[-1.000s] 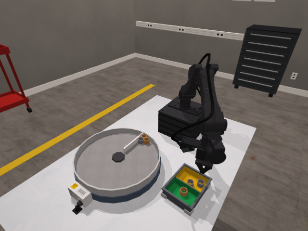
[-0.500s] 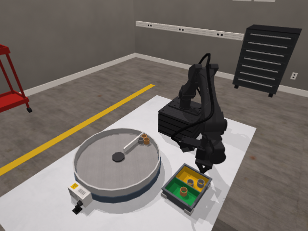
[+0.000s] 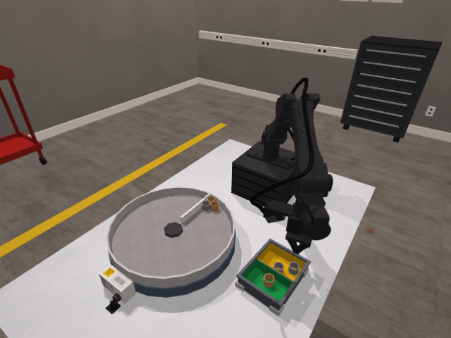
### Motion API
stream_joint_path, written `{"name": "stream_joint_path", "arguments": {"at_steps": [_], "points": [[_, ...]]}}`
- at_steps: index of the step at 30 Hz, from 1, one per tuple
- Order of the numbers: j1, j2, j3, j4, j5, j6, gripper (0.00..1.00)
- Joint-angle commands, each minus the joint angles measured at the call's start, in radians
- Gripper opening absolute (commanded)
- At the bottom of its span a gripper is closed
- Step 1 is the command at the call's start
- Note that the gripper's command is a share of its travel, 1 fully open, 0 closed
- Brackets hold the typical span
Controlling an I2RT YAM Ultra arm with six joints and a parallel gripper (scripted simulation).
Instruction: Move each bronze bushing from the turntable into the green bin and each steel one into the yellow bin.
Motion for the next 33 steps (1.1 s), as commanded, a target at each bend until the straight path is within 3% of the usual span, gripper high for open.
{"name": "stream_joint_path", "arguments": {"at_steps": [1,12,16,23,25,30,33], "points": [[0.001,-0.037,0.031,-0.017,0.014,0.004,0.13],[-0.008,-0.040,0.026,-0.015,0.015,-0.003,0.12],[-0.032,-0.066,-0.065,0.028,0.015,-0.028,0.12],[-0.147,-0.208,-0.322,0.123,0.019,-0.139,0.12],[-0.147,-0.208,-0.322,0.123,0.019,-0.139,0.12],[-0.359,-0.363,-0.588,0.215,0.021,-0.342,0.12],[-0.513,-0.434,-0.697,0.256,0.027,-0.489,0.12]]}}
